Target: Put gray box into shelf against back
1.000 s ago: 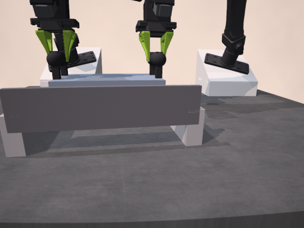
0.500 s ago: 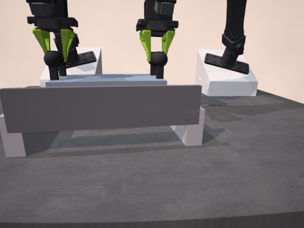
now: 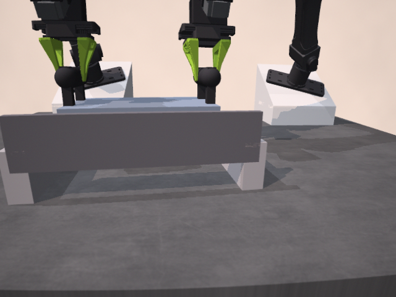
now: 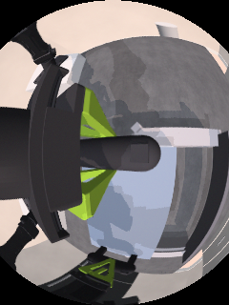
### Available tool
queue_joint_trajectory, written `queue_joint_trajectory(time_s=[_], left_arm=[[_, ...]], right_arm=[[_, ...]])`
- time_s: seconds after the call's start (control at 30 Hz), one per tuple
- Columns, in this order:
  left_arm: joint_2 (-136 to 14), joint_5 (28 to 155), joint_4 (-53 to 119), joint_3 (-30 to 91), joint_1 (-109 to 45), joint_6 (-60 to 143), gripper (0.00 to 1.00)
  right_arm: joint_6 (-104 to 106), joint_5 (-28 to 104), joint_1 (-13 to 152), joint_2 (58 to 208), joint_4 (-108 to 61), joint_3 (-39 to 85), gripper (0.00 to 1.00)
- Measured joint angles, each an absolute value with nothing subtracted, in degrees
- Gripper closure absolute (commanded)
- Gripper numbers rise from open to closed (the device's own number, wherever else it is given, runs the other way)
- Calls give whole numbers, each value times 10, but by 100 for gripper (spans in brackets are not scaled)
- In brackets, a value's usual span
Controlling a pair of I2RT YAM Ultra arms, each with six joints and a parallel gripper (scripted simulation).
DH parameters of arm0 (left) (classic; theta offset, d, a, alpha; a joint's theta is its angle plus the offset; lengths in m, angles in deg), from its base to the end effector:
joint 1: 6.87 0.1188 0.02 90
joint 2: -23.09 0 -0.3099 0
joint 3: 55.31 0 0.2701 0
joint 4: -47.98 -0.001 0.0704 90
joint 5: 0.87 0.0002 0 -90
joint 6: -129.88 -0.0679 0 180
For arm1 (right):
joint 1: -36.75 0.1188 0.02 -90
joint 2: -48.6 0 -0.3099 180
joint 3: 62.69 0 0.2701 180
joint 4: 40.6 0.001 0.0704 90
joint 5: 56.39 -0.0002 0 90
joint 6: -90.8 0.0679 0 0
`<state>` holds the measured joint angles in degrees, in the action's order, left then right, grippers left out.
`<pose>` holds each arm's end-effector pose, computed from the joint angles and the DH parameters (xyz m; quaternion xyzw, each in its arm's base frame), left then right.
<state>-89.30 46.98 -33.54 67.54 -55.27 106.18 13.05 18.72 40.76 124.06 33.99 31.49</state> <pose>0.3287 -0.3001 0.3401 -0.2016 0.9000 0.0621 0.3815 0.2746 0.0028 0.3928 0.1060 0.9427 -0.0815 0.3056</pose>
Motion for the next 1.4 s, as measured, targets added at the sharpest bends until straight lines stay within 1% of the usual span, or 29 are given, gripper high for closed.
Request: queue_joint_trajectory(time_s=[0.9, 1.4], left_arm=[[-917, 482, -355, 744, -520, 1022, 84], [-923, 486, -363, 770, -510, 1007, 84]], right_arm=[[118, 193, 394, 1302, 368, 404, 84], [115, 197, 389, 1319, 376, 434, 84]])
